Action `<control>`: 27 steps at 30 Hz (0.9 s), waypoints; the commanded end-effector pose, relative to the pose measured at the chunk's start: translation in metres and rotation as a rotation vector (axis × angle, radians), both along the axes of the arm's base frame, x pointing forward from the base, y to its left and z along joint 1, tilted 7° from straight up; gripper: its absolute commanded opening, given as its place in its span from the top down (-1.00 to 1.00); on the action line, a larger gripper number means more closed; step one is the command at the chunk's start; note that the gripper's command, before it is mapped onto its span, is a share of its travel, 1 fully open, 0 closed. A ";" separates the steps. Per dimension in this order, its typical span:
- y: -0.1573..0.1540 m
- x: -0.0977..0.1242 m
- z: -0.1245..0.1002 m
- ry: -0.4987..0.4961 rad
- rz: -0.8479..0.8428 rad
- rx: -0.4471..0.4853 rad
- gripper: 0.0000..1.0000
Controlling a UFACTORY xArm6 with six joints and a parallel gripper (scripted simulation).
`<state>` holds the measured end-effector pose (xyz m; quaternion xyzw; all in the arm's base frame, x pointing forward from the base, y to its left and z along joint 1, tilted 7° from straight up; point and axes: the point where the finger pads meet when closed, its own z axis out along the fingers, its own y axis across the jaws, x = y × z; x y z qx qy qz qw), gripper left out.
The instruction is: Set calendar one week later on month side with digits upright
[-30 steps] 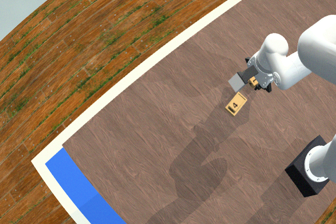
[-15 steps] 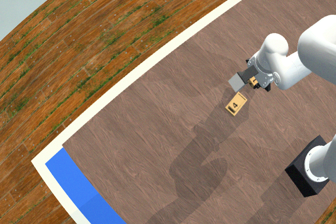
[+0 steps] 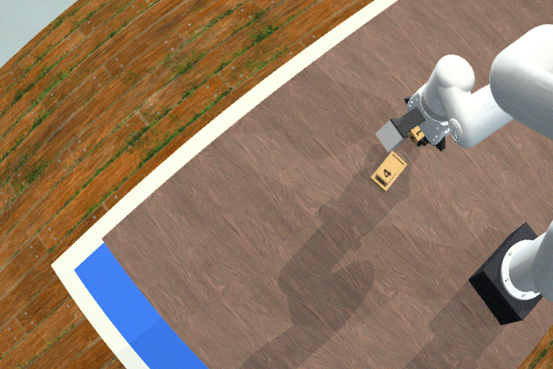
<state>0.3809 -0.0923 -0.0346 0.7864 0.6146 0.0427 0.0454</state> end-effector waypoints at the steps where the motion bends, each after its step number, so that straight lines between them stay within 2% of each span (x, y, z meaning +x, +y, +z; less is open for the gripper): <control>1: 0.000 0.001 0.001 -0.003 0.000 -0.001 0.47; 19: 0.000 0.001 0.002 -0.003 0.000 -0.001 0.47; 23: 0.000 -0.001 0.015 -0.003 0.000 -0.001 0.47; 27: 0.001 -0.004 0.041 -0.003 0.000 -0.001 0.47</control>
